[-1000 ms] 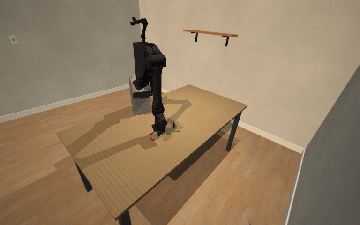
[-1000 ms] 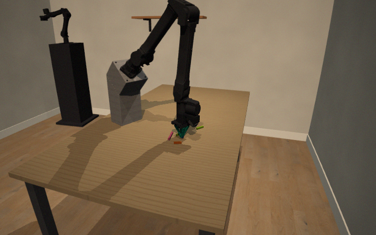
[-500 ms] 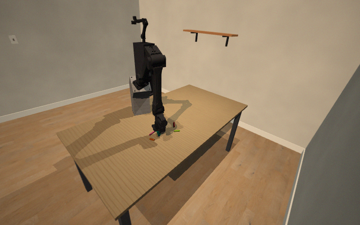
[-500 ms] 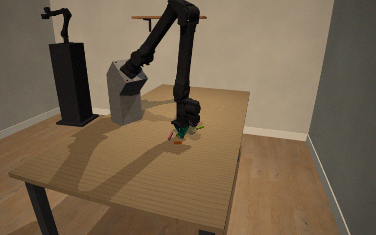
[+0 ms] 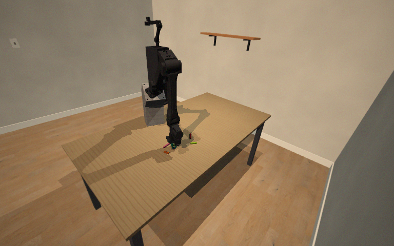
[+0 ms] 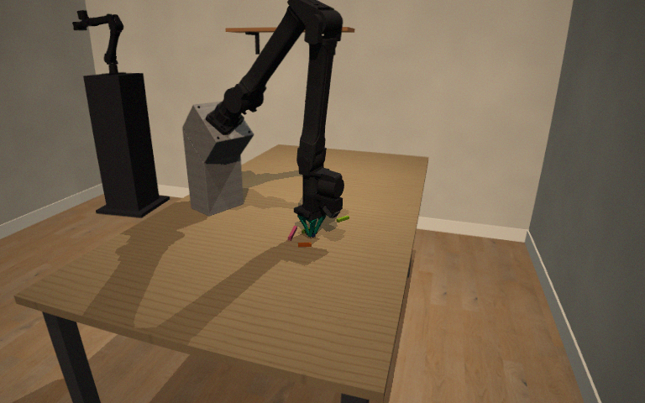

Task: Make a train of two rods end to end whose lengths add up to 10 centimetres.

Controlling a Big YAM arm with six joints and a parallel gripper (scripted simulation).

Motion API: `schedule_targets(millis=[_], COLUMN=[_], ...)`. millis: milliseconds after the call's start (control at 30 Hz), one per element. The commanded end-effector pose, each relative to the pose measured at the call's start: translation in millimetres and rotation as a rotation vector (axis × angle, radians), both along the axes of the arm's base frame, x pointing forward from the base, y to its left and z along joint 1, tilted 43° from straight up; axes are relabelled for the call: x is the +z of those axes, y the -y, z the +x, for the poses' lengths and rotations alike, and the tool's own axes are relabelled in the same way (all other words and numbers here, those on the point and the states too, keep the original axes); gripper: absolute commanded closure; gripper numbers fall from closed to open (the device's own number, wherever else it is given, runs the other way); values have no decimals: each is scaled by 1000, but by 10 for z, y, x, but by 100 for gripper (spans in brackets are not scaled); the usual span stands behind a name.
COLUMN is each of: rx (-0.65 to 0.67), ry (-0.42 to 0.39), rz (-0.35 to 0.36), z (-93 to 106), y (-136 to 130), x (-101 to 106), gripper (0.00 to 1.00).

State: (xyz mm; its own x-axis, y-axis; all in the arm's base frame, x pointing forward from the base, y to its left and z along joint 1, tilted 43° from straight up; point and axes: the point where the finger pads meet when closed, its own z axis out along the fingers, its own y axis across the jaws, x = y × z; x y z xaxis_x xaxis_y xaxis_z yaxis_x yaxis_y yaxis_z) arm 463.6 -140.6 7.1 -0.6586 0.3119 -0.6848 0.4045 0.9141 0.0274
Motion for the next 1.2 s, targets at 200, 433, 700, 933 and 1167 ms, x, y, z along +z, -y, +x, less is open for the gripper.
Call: schedule_targets(millis=[200, 433, 700, 933, 1167], rx=[0, 0, 4, 1, 4], ry=[14, 21, 12, 16, 16], rz=[-5, -7, 3, 2, 2], z=[28, 14, -171, -400, -524], y=[25, 17, -122, -200, -262], x=[30, 92, 247, 531, 673], gripper=[77, 77, 77, 77, 77])
